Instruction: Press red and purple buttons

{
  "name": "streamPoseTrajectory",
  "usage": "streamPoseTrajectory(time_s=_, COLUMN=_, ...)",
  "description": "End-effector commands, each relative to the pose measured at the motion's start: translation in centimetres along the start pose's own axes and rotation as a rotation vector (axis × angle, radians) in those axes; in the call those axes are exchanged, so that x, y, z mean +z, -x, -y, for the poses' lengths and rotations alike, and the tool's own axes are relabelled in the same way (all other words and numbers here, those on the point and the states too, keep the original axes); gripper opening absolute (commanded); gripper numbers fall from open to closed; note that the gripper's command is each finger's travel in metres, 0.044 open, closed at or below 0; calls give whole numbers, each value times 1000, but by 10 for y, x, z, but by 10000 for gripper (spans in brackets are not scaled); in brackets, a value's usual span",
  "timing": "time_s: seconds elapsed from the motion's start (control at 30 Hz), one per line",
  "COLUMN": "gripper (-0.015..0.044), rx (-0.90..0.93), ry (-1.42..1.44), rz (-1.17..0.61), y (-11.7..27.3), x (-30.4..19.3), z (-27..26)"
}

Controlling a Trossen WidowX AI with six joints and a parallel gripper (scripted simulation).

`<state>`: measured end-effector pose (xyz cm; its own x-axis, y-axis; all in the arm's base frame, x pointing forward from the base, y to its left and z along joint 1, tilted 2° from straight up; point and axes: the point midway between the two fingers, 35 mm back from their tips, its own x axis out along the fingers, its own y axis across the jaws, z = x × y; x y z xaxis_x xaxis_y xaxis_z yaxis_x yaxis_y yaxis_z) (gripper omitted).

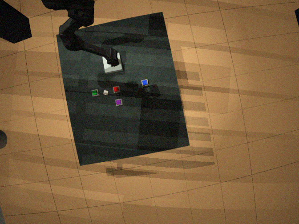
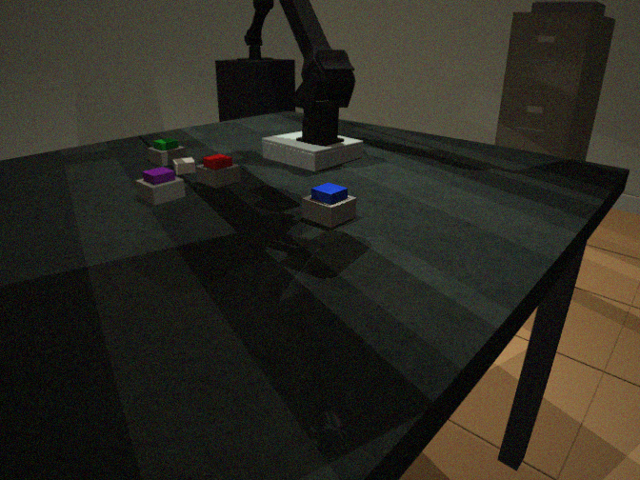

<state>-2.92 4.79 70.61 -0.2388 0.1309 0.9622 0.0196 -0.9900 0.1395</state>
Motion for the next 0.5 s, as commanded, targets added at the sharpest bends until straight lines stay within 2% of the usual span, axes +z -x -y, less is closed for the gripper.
streamPoseTrajectory(time_s=0.0, gripper=400, rx=-251, ry=206, rz=96, y=15, x=33, z=70)
streamPoseTrajectory(time_s=0.23, gripper=400, rx=-725, ry=564, rz=231, y=83, x=113, z=165)
streamPoseTrajectory(time_s=0.47, gripper=400, rx=-1224, ry=841, rz=327, y=192, x=195, z=206)
